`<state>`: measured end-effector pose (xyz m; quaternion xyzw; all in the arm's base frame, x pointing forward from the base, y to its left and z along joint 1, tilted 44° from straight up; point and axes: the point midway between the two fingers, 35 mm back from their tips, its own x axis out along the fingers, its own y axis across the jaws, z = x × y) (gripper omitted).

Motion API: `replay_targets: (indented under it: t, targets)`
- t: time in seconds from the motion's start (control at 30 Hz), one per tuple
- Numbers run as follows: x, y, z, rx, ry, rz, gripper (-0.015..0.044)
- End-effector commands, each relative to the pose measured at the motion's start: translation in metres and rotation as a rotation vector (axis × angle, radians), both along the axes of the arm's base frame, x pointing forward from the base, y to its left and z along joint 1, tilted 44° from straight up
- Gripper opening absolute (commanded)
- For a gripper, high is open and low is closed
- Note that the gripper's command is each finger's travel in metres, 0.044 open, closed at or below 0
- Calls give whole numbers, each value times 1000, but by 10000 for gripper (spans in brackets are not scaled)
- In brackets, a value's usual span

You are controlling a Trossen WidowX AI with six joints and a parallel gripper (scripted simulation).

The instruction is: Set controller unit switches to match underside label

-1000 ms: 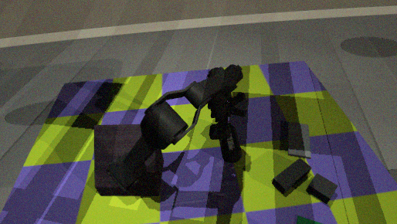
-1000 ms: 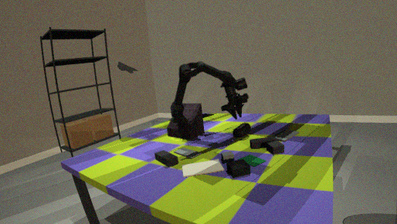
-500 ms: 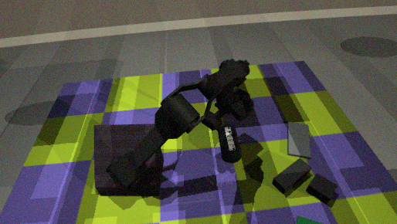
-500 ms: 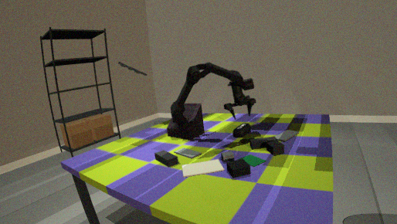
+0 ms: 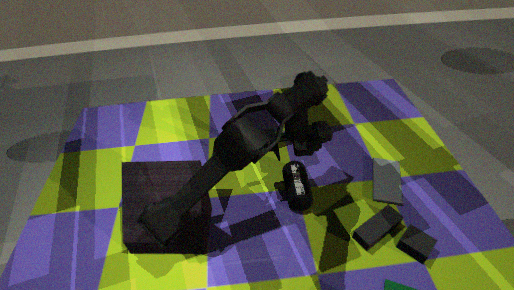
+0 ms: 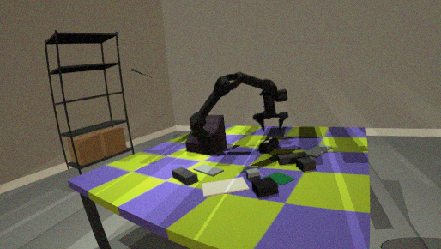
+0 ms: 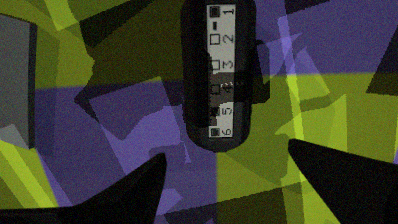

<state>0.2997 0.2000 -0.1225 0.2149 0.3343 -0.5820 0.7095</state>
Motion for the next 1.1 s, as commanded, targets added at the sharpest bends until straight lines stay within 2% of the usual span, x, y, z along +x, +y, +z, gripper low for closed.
replay_targets:
  t: [0.0,1.07]
  targets:
    - [0,1,-2,5,-26,-48,440]
    - [5,-28,-36,12,-42,-66,440]
